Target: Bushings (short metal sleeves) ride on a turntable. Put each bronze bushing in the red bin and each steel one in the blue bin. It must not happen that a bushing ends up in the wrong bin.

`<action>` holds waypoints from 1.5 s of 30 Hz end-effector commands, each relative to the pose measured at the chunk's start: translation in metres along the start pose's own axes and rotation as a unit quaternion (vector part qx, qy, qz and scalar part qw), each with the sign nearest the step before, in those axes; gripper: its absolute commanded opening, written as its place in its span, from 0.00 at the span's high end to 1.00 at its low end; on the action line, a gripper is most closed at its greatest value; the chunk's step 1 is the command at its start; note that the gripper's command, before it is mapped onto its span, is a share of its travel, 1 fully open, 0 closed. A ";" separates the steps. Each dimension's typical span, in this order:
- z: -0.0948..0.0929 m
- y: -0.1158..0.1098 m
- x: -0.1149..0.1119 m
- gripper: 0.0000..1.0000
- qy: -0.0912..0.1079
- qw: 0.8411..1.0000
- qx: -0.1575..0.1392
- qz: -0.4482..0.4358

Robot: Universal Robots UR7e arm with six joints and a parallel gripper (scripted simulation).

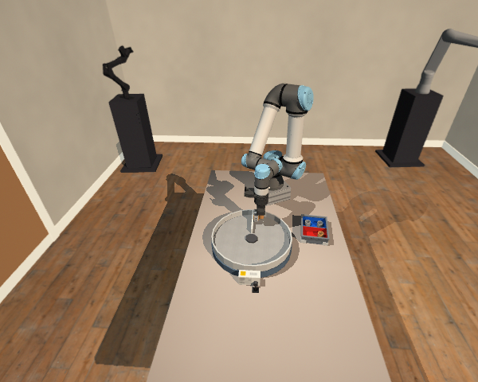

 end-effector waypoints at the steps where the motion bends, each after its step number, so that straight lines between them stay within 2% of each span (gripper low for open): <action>1: 0.002 0.000 0.000 1.00 0.001 1.000 0.000 0.000; 31: 0.008 0.000 0.000 1.00 0.001 1.000 0.000 0.000; 36: 0.036 0.000 0.000 1.00 0.001 1.000 0.000 0.000; 39: 0.036 0.000 0.000 1.00 0.001 1.000 0.000 0.000; 44: 0.063 0.000 0.000 1.00 0.001 1.000 0.000 0.000; 45: 0.063 0.000 0.000 1.00 0.001 1.000 0.000 0.000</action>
Point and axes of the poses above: the point where the finger pads meet when closed, its own z axis back along the fingers, its own x axis across the jaws, y = z × x, the point moved 4 cm from there along z, back along the fingers, and after that the axes turned 1 degree about z, right-handed, at the moved point
